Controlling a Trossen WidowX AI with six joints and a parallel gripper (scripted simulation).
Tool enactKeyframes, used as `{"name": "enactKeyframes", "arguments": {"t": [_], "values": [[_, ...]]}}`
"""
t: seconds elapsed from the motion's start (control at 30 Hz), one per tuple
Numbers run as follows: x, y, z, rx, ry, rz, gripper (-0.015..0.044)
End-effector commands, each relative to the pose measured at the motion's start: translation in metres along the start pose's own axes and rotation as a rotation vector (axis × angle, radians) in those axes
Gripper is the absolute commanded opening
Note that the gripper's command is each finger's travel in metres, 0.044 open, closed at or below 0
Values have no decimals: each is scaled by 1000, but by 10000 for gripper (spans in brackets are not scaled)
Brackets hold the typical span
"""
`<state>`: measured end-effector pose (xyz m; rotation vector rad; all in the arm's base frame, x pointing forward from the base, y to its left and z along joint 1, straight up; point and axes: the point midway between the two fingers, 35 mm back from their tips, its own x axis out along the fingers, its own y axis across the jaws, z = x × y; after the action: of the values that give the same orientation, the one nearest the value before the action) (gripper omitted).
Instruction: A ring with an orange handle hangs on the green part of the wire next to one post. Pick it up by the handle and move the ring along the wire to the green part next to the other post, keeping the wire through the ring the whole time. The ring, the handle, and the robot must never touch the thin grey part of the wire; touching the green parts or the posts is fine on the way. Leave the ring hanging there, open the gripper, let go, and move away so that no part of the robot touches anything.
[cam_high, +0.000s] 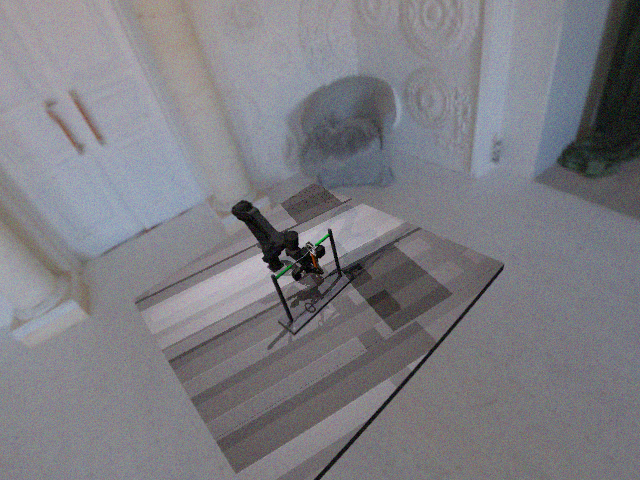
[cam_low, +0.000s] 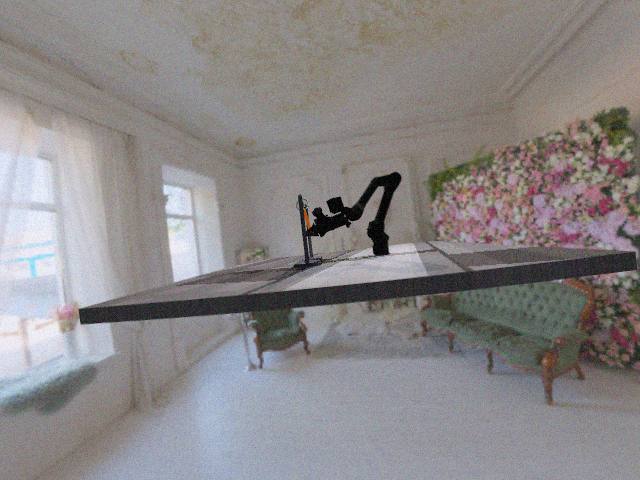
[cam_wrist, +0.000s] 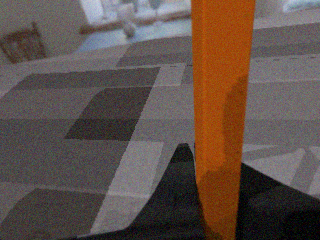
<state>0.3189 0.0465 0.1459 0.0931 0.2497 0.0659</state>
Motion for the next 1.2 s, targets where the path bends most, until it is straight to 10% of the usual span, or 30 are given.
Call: {"name": "enactKeyframes", "arguments": {"t": [0.0, 1.17], "values": [[0, 1, 1, -45, -6, 12, -150], [0, 29, -2, -97, -10, 39, -150]]}}
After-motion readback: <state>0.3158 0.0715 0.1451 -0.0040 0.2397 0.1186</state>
